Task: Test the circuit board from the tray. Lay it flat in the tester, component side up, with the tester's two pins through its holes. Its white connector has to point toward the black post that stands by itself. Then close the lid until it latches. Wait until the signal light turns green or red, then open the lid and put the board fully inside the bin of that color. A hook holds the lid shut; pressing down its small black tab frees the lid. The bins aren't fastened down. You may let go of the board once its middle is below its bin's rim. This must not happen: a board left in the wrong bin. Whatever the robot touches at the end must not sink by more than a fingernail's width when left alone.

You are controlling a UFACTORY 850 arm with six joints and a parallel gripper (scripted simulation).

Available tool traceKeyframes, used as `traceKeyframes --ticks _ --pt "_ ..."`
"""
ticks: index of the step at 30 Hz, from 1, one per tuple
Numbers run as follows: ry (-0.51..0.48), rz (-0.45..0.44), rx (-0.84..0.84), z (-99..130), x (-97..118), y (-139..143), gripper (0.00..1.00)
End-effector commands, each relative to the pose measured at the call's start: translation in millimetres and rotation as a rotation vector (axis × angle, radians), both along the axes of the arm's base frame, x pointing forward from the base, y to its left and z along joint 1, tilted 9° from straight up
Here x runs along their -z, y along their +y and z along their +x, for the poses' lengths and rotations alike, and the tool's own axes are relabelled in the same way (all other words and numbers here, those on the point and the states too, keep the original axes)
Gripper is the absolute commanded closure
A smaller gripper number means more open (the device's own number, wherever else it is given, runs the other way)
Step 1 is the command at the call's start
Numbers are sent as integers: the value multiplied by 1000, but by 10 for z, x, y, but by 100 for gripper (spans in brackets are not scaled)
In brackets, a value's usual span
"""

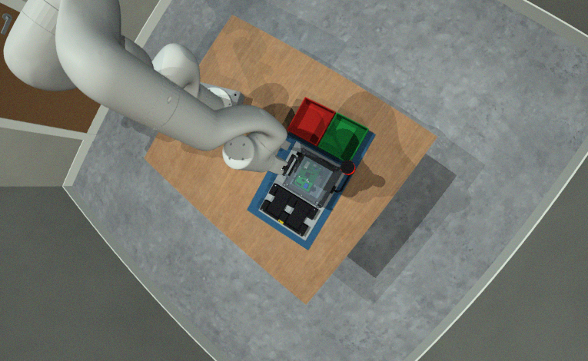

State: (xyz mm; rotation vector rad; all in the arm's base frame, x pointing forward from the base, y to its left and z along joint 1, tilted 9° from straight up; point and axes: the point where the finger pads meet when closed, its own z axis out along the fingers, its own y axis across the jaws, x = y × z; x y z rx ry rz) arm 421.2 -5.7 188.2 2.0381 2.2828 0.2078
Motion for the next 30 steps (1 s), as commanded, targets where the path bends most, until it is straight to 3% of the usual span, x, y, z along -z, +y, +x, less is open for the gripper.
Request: traceKeyframes --ticks 1,17,30 --pt "-2 0 3 7 -5 0 100" --pt "8 28 192 7 -5 0 100" --pt "27 83 559 7 -5 0 100"
